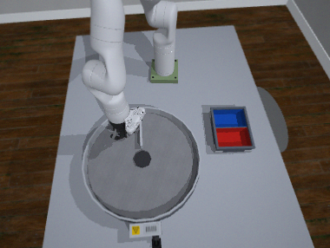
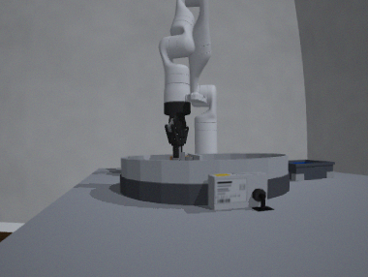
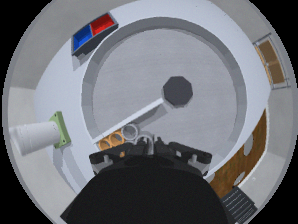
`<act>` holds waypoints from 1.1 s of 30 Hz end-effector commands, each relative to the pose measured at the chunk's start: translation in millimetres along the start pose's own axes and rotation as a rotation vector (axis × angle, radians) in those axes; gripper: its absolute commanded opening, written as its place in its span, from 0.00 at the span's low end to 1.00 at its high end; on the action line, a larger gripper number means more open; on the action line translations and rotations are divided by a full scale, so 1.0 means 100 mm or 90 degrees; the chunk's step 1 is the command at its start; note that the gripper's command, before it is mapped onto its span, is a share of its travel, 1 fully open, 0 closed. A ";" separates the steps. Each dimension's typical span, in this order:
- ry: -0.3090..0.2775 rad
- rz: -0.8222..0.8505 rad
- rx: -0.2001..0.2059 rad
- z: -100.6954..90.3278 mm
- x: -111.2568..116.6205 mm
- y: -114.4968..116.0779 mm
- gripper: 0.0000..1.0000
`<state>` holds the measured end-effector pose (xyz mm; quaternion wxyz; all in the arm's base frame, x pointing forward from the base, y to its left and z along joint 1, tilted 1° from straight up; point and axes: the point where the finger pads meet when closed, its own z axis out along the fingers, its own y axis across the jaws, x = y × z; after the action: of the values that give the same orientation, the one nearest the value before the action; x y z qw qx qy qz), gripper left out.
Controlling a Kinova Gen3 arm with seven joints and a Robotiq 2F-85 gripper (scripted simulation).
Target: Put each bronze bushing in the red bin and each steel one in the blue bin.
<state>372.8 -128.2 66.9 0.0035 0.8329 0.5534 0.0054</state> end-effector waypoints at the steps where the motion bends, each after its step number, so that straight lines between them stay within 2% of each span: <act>1: 0.001 0.000 -0.002 -0.02 0.00 0.01 0.00; 33: 0.001 0.000 -0.002 -0.11 0.01 0.01 0.00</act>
<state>372.7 -128.1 76.8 0.0036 0.8329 0.5534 0.0056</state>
